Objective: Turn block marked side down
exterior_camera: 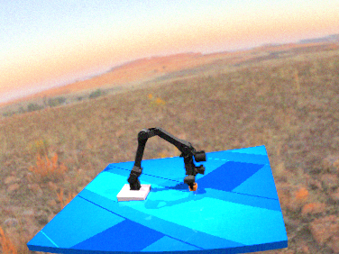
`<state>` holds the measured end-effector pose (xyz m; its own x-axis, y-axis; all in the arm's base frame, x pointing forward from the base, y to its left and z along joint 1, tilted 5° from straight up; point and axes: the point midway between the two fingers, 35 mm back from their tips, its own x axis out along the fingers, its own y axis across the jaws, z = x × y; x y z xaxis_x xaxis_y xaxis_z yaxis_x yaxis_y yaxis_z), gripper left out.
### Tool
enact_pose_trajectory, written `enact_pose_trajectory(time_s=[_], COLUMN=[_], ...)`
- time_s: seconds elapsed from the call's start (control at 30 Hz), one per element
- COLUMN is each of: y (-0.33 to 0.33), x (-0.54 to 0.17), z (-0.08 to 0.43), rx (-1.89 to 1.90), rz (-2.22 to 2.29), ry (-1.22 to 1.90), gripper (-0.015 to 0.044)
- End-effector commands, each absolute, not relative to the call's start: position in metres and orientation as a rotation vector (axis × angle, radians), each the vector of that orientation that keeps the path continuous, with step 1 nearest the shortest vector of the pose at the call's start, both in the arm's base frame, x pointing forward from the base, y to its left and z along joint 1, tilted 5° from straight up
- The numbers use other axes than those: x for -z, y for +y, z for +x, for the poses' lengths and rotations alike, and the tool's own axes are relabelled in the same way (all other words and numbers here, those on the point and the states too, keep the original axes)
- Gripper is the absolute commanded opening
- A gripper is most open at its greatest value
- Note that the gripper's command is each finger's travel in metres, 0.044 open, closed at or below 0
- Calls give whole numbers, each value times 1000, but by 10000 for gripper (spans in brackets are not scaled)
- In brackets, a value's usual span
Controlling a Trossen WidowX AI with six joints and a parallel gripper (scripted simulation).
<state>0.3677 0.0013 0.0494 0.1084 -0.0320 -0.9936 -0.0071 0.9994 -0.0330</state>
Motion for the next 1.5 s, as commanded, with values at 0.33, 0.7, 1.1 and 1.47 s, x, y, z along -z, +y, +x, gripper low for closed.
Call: enact_pose_trajectory(time_s=[0.33, 0.7, 1.1, 1.47], y=[2, 2, 2, 1], x=[-78, -75, -70, -69], z=[365, 367, 369, 365], rx=[19, 16, 11, 8], rz=[-38, -38, -38, -39], ry=[1461, 1360, 1175, 1005], gripper=[0, 0, 0, 0])
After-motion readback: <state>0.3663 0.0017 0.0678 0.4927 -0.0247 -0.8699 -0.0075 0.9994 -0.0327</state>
